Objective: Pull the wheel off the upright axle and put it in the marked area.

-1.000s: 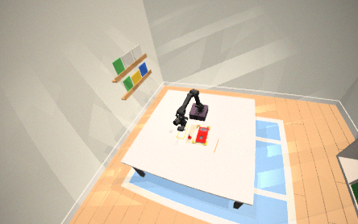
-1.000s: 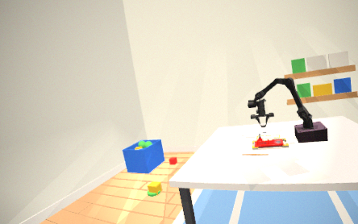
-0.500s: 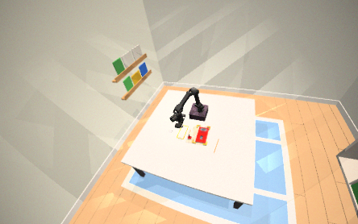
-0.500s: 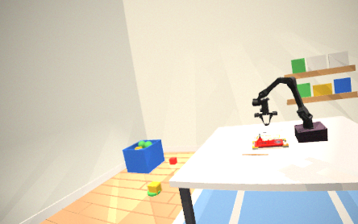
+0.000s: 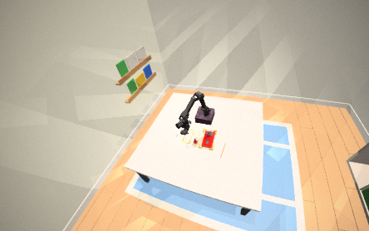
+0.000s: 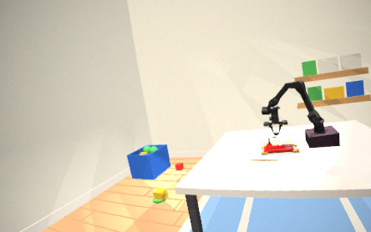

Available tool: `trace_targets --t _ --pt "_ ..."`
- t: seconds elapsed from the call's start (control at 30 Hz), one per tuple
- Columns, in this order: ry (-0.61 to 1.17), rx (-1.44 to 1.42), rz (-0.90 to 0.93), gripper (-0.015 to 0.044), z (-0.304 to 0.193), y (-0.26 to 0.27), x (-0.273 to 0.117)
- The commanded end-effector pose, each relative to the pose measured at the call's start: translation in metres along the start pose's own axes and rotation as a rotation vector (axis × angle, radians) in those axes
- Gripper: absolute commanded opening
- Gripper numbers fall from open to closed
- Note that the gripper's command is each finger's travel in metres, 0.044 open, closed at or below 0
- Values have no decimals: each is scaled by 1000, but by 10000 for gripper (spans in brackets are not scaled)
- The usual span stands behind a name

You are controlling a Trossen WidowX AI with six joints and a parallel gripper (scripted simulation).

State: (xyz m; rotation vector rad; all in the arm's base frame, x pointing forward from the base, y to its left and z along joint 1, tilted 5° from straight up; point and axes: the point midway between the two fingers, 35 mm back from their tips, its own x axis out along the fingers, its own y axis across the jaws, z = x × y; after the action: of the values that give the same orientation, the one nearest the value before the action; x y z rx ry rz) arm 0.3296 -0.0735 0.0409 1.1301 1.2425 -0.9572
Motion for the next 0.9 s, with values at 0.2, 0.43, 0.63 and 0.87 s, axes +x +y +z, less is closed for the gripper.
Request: trace_targets --t 0.2,0.43,0.63,0.87 --pt "13 4 -15 0 -4 -6 61" --pt "11 1 -21 79 -4 -7 59" --pt "11 1 -21 236 -4 -7 59" --pt "12 3 -18 300 -3 -5 25"
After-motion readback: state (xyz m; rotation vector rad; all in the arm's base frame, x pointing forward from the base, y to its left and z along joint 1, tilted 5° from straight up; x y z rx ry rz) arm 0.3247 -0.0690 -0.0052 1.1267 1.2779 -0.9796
